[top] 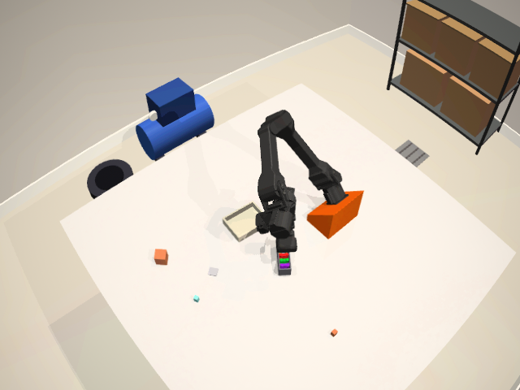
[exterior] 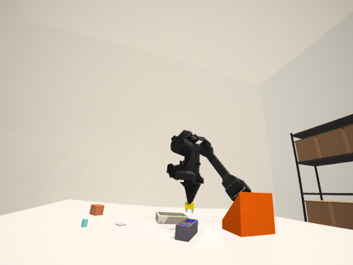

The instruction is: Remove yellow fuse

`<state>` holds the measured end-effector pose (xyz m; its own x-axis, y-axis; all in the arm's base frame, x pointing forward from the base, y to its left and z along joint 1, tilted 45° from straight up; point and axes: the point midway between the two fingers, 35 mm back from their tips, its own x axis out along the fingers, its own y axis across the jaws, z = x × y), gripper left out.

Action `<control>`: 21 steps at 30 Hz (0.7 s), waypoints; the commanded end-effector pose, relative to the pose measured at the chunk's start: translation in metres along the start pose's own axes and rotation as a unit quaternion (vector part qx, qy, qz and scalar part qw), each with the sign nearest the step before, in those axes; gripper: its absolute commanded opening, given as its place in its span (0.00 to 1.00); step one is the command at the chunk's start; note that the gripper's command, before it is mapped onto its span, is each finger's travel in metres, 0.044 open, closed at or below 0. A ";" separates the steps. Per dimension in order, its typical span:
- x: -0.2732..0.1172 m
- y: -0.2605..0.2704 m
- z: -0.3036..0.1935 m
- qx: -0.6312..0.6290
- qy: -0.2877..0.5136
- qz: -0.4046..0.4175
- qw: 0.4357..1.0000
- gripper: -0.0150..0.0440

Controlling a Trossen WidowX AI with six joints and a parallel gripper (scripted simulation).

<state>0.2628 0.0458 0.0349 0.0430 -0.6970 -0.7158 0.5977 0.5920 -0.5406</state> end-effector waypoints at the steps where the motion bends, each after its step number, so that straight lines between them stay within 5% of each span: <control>1: -0.001 -0.012 0.017 0.000 0.005 0.002 1.000 0.25; 21: -0.001 -0.122 0.109 0.001 0.001 -0.001 1.000 0.25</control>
<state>0.2824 -0.0480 0.1305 0.0462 -0.6874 -0.7248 0.6023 0.5980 -0.5288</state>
